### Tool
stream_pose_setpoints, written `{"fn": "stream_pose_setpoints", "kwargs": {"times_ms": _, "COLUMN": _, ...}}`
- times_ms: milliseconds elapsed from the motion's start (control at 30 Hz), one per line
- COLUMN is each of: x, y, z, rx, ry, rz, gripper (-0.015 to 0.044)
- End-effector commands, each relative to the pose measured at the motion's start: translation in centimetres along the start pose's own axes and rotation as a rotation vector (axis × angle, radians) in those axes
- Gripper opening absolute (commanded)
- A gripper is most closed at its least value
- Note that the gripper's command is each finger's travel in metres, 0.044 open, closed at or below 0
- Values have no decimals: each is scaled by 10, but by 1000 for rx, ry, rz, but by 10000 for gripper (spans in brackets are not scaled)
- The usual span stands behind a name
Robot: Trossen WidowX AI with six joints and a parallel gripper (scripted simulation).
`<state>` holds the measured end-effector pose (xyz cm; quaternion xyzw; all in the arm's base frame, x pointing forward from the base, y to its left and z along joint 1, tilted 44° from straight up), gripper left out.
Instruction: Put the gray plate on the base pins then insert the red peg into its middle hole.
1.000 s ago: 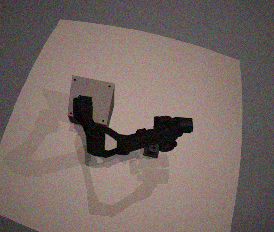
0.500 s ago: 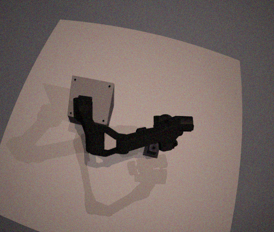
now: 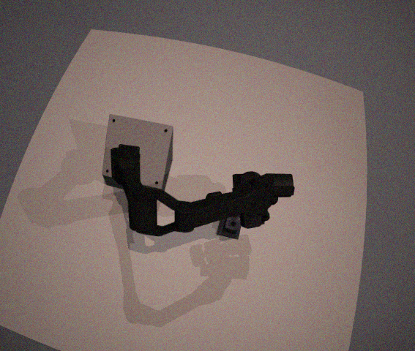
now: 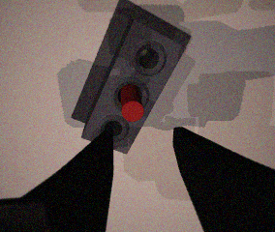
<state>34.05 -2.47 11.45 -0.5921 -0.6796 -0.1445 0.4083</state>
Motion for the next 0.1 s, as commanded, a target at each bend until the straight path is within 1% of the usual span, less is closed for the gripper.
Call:
{"fn": "stream_pose_setpoints", "kwargs": {"times_ms": 0, "x": 4, "y": 0, "z": 0, "rx": -3, "ry": 0, "rz": -2, "gripper": 150}}
{"fn": "stream_pose_setpoints", "kwargs": {"times_ms": 67, "x": 5, "y": 0, "z": 0, "rx": -3, "ry": 0, "rz": -2, "gripper": 150}}
Point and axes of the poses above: the point midway between the two fingers, 35 mm back from their tips, its own x axis back along the fingers, its own y axis across the jaws, z = x × y, the point moved 7 cm from there along x, back along the fingers, and after that the axes turned 2 degrees about x, right-handed, at the moved point
